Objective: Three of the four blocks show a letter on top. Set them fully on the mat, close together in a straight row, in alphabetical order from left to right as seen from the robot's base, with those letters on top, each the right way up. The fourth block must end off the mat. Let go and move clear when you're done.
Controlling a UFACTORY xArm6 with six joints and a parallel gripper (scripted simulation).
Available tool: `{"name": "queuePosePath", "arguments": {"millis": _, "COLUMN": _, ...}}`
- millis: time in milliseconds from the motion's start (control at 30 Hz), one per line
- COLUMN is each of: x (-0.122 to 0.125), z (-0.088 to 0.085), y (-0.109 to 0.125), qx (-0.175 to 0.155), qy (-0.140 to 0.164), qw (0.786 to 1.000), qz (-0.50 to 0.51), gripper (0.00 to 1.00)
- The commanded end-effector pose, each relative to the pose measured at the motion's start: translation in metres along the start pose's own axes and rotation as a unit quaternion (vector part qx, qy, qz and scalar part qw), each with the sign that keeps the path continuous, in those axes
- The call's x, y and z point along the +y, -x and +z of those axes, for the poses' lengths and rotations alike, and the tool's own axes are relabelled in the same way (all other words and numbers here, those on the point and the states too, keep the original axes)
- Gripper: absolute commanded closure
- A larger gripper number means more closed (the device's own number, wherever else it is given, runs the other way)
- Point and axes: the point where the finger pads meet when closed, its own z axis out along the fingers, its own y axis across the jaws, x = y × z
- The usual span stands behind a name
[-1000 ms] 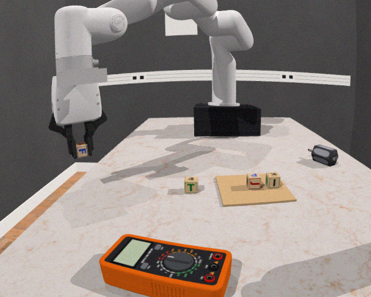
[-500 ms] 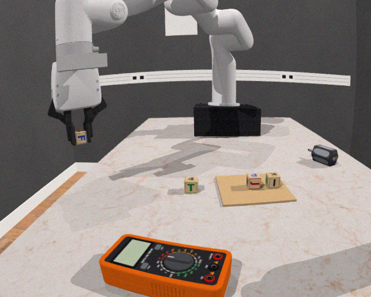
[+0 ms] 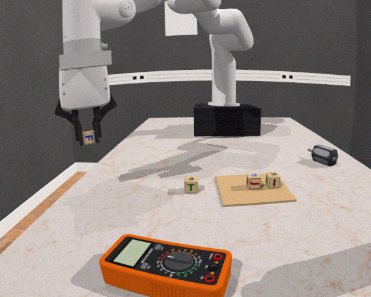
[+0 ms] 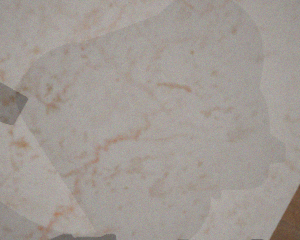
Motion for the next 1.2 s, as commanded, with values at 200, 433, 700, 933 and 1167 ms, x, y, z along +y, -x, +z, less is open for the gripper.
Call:
{"name": "queuePosePath", "arguments": {"millis": 200, "x": -0.025, "z": -0.005, "y": -0.027, "qx": 0.002, "qy": 0.006, "qw": 0.992, "qz": 0.127, "gripper": 0.77}}
{"name": "queuePosePath", "arguments": {"millis": 433, "x": -0.036, "z": -0.005, "y": -0.036, "qx": 0.003, "qy": 0.006, "qw": 0.984, "qz": 0.176, "gripper": 0.77}}
{"name": "queuePosePath", "arguments": {"millis": 700, "x": -0.058, "z": -0.006, "y": -0.053, "qx": 0.004, "qy": 0.006, "qw": 0.964, "qz": 0.266, "gripper": 0.77}}
{"name": "queuePosePath", "arguments": {"millis": 933, "x": -0.074, "z": -0.006, "y": -0.065, "qx": 0.004, "qy": 0.005, "qw": 0.943, "qz": 0.331, "gripper": 0.77}}
{"name": "queuePosePath", "arguments": {"millis": 1167, "x": -0.090, "z": -0.006, "y": -0.075, "qx": 0.005, "qy": 0.005, "qw": 0.920, "qz": 0.391, "gripper": 0.77}}
